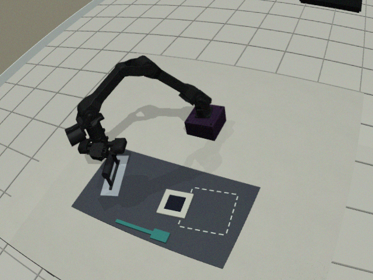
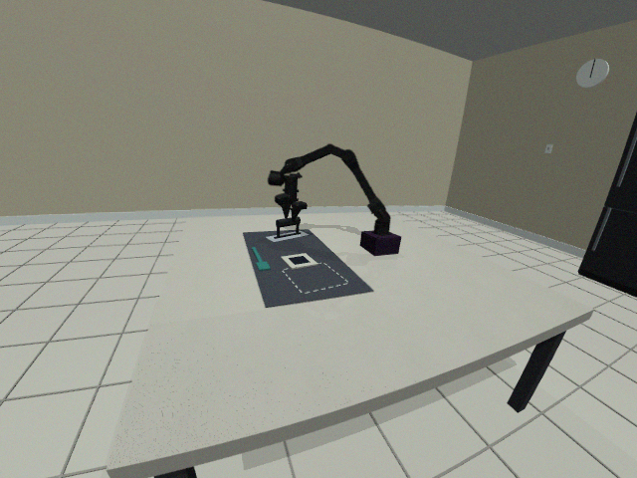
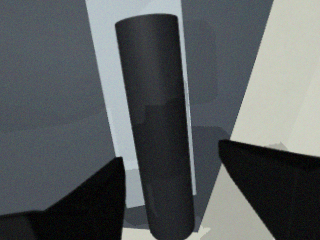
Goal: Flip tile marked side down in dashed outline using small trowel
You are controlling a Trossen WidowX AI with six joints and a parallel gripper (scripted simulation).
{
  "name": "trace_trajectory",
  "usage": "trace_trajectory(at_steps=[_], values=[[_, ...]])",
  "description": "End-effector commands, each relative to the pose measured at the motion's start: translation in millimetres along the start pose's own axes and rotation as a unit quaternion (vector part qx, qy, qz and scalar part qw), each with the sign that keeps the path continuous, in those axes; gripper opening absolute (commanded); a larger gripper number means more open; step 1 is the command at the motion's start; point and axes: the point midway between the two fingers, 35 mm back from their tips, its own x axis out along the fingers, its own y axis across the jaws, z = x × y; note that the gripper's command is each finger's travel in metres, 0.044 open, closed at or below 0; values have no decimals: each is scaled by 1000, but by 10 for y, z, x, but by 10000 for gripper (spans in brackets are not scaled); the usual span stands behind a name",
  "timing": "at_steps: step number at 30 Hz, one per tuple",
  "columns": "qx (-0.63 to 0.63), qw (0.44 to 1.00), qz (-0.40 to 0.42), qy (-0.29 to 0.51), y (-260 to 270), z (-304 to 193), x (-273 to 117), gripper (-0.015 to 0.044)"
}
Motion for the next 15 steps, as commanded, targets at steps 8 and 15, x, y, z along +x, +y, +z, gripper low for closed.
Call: trace_trajectory(at_steps=[8,15], values=[[-2,1000,5,1,28,-10,137,191],[-2,1000,5,1,28,-10,137,145]])
